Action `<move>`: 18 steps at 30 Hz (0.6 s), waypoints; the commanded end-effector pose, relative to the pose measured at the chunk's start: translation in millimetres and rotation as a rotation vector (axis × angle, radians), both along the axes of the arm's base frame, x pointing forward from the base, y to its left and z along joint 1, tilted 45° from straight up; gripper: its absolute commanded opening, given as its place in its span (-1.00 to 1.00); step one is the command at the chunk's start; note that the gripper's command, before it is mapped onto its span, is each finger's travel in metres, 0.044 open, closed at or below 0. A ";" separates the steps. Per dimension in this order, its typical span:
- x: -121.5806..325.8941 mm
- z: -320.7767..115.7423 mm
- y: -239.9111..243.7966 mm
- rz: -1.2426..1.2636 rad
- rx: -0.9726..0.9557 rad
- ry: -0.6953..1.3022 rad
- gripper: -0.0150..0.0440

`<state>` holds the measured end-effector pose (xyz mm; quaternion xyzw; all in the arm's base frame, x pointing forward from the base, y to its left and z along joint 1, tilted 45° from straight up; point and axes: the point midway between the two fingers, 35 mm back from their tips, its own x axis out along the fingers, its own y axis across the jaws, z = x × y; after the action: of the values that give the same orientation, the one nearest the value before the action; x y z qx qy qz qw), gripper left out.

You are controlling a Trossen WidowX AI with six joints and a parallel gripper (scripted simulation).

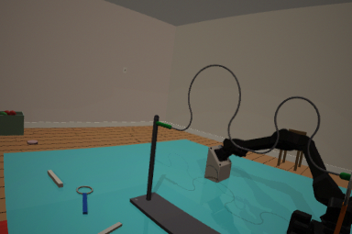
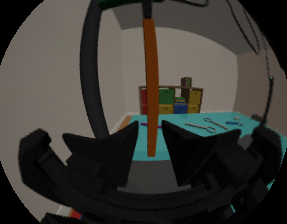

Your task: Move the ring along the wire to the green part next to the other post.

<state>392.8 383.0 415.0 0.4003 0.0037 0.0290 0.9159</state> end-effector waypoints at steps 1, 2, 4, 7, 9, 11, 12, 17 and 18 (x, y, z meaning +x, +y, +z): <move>0.1 0.0 0.7 0.005 -0.004 0.000 0.05; 0.0 0.0 0.0 0.000 0.000 0.000 -0.04; 0.0 0.0 0.0 0.000 0.000 0.000 -0.22; 0.0 0.0 0.0 0.000 0.000 0.000 -0.42; 0.0 0.0 0.0 0.000 0.000 0.000 -0.53; 0.0 0.0 0.0 0.000 0.000 0.000 -0.71; 0.0 0.0 0.0 0.000 0.000 0.000 -0.80; 0.0 0.0 0.0 0.000 0.000 0.000 -1.00; 0.0 0.0 0.0 0.000 0.000 0.000 -1.00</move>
<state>392.8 383.0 415.0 0.3995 0.0037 0.0291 0.9163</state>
